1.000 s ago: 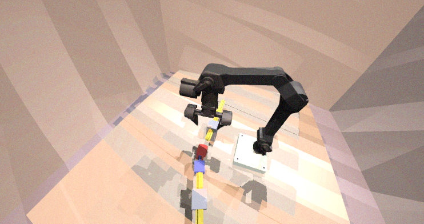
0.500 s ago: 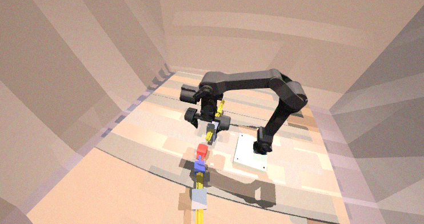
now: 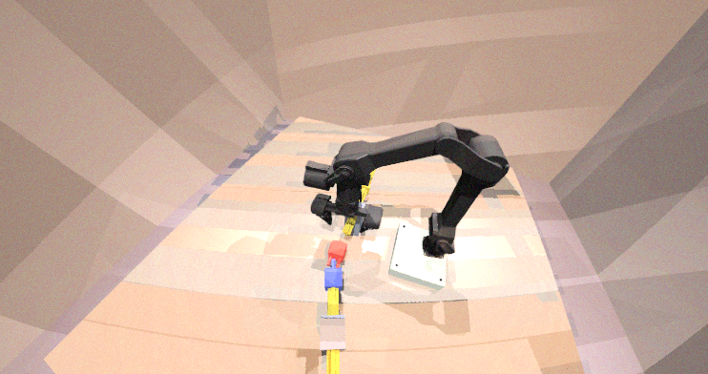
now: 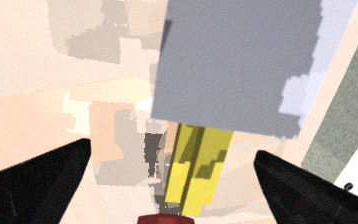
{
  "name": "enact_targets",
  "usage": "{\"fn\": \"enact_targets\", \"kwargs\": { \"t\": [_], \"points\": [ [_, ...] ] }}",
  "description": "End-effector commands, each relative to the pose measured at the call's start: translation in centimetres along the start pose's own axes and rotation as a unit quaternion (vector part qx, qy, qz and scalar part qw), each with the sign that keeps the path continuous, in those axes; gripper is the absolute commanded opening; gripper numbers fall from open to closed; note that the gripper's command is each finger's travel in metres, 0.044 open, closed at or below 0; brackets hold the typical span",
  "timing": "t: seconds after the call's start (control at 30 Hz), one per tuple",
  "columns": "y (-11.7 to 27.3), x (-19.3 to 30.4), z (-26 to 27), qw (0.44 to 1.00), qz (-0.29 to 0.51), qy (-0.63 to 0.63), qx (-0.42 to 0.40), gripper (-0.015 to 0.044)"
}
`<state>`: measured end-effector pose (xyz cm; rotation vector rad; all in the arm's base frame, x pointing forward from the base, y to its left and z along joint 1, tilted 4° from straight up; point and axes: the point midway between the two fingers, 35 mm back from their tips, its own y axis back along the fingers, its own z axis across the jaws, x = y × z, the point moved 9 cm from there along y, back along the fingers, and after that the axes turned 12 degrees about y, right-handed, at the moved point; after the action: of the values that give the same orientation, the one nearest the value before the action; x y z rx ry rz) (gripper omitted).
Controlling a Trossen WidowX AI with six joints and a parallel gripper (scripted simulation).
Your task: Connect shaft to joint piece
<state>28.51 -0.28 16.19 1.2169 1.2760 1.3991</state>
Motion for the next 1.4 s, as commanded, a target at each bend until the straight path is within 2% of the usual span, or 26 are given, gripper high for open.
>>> {"fn": "enact_targets", "kwargs": {
  "t": [0.0,0.47,1.23,1.37],
  "points": [
    [-0.3,0.9,0.3,1.000,0.002,-0.002,0.000,0.0440],
    [-0.6,6.6,1.3,1.000,0.004,-0.001,0.000,0.0440],
    [-3.6,6.8,1.4,1.000,0.005,-0.002,0.000,0.0440],
    [-3.6,6.8,1.4,1.000,0.005,-0.002,0.000,0.0335]
  ]
}}
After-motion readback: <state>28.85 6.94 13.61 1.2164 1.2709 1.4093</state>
